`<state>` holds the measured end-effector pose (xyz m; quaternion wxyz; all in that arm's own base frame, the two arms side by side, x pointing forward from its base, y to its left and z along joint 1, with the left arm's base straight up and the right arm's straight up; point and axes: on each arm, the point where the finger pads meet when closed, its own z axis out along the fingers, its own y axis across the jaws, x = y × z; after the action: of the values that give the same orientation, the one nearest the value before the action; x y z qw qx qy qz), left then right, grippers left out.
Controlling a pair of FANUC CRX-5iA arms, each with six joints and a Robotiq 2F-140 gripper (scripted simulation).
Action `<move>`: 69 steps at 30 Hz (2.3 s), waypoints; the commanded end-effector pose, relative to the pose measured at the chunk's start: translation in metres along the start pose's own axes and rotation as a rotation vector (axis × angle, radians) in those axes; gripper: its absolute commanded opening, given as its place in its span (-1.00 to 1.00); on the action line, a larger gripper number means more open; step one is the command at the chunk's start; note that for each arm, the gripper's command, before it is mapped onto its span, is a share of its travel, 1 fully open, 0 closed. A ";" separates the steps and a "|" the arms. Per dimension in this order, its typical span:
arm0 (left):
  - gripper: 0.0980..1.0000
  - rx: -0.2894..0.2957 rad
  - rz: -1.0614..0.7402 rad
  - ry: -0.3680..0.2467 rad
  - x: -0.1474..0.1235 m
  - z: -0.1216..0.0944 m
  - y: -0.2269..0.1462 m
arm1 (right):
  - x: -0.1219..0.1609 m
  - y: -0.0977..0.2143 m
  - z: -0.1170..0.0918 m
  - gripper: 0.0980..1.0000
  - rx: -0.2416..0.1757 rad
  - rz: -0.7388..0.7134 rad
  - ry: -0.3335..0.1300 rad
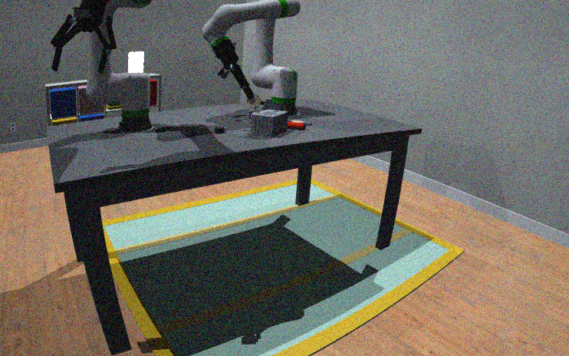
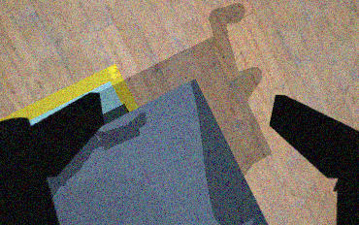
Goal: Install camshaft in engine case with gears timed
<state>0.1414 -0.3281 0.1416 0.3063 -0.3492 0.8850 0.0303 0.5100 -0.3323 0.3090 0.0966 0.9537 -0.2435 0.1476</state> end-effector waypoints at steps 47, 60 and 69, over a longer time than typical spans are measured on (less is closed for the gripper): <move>-0.90 -0.126 1.169 0.654 0.027 -0.015 -0.102 | 0.001 0.000 -0.001 1.00 0.000 0.000 0.002; -0.90 -0.159 1.459 0.812 0.033 -0.019 -0.128 | 0.001 0.000 -0.001 1.00 0.000 0.000 0.002; -0.90 -0.179 1.649 0.916 0.036 -0.022 -0.145 | 0.001 0.000 -0.001 1.00 0.000 0.000 0.002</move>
<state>0.2001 -0.4595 0.1602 -0.1954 0.3594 0.8986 0.1587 0.5100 -0.3323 0.3090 0.0966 0.9537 -0.2435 0.1476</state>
